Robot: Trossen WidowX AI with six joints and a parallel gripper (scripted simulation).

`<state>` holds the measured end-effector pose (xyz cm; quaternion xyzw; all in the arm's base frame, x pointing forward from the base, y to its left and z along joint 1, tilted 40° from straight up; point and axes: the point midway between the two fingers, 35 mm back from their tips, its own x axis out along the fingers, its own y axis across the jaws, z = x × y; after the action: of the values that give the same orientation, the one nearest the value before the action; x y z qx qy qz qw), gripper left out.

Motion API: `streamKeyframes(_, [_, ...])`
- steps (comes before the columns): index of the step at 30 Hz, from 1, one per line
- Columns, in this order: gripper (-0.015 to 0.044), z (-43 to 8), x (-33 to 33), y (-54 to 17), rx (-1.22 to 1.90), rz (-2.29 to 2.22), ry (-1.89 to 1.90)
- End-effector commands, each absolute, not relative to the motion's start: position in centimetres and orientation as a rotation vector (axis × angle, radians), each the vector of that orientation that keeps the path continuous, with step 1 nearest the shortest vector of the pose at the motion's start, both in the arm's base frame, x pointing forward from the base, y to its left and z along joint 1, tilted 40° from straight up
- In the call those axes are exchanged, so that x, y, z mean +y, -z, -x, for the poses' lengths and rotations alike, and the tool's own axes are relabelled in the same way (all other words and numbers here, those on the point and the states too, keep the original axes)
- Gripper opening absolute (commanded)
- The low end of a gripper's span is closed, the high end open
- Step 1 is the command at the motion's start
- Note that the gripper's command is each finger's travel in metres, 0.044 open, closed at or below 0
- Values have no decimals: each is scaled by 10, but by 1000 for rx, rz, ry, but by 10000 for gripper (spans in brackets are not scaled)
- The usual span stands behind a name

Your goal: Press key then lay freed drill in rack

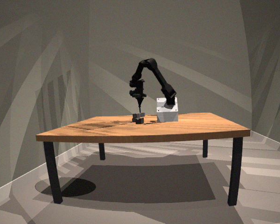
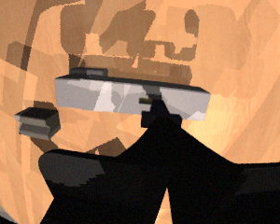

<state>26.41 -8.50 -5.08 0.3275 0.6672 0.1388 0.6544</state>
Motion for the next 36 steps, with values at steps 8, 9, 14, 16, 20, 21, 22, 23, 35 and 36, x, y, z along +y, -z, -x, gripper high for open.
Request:
streamKeyframes(8, [0, -255, -70, 63, 1561, -753, -329])
streamKeyframes(9, [0, -255, -70, 64, 1561, -753, -329])
streamKeyframes(14, [0, -255, -68, 65, 1561, -753, -329])
streamKeyframes(16, [0, -255, -67, 66, 1561, -753, -329])
streamKeyframes(20, [0, -254, -66, 67, 1561, -753, -329])
streamKeyframes(21, [0, -254, -65, 68, 1561, -753, -329])
streamKeyframes(22, [0, -254, -65, 68, 1561, -753, -329])
streamKeyframes(23, [0, -254, -64, 69, 1561, -753, -329])
streamKeyframes(35, [184, -262, -101, 32, 1562, -751, -326])
streamKeyframes(36, [210, -263, -109, 22, 1562, -751, -326])
